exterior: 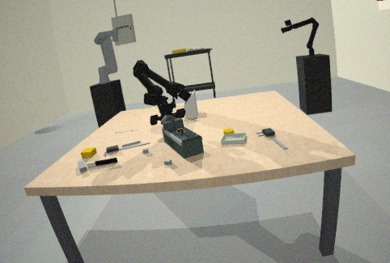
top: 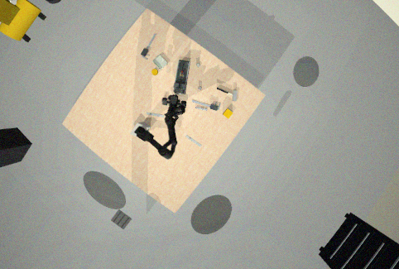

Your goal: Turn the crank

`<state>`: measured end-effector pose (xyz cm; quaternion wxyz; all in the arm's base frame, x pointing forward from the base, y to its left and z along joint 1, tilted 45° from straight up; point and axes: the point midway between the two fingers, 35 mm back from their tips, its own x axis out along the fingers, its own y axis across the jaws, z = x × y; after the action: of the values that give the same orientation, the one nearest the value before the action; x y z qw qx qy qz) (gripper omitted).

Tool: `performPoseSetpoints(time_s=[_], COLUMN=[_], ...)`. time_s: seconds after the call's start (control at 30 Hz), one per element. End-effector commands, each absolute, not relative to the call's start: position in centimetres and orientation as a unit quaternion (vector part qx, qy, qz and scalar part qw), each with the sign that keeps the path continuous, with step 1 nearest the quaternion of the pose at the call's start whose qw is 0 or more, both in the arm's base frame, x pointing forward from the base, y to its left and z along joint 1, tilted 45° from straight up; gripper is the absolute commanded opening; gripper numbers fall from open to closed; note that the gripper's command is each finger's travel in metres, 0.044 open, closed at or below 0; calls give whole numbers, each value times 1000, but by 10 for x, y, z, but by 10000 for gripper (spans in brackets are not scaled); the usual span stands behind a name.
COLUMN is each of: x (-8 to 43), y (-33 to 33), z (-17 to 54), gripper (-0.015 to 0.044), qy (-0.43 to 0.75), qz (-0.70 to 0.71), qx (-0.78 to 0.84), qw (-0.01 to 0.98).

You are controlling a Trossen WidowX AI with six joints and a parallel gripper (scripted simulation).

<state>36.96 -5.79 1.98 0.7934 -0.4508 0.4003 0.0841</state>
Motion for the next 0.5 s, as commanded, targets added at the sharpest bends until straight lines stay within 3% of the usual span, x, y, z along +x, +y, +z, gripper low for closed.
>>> performPoseSetpoints(time_s=[0.0,0.47], x=[365,364], y=[-49,-43], z=[20,23], gripper=[0,0], qy=[400,400], qz=[91,91], qx=[-450,-450], qw=[793,793])
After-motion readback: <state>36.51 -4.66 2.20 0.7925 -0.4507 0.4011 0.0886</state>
